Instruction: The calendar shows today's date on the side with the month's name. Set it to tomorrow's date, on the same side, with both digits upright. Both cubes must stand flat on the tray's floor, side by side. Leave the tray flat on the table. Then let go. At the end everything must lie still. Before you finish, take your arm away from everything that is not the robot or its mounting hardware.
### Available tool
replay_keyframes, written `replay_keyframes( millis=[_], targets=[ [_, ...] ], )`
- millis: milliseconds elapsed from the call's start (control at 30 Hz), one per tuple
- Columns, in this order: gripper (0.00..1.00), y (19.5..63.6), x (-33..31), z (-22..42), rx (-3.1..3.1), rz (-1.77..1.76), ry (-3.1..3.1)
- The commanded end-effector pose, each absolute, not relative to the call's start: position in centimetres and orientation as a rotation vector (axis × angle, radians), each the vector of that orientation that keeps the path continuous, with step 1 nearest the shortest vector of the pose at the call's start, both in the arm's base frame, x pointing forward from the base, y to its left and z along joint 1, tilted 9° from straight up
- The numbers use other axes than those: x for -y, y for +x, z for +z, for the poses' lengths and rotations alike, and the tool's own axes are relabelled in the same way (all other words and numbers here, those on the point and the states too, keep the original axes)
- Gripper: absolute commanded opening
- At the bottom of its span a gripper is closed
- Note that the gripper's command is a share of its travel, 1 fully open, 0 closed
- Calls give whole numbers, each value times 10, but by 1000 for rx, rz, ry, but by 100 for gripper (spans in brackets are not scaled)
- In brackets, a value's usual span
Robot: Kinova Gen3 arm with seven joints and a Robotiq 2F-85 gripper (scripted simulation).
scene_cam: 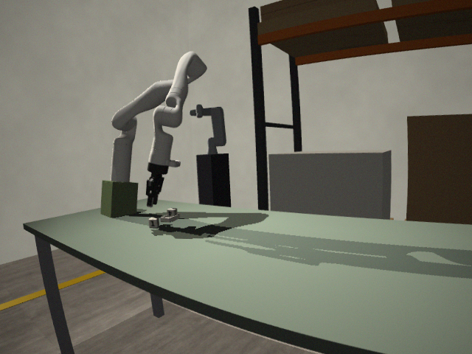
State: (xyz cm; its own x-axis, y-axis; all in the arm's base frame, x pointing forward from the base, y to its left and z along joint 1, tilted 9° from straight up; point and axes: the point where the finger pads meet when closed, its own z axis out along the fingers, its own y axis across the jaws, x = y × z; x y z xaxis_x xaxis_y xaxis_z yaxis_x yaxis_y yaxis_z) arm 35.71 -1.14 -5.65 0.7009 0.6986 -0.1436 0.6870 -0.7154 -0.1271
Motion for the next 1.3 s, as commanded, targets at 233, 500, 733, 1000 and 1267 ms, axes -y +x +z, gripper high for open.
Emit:
replay_keyframes(
  millis=[233,500,733,1000,1267],
  targets=[
    [48,358,9,-59,1155,352,-2842],
    [48,359,7,-60,1168,526,-2853],
    [48,359,8,-58,1199,626,-2854],
    [48,359,9,-57,1203,675,-2862],
    [48,359,8,-58,1205,701,-2859]
  ],
)
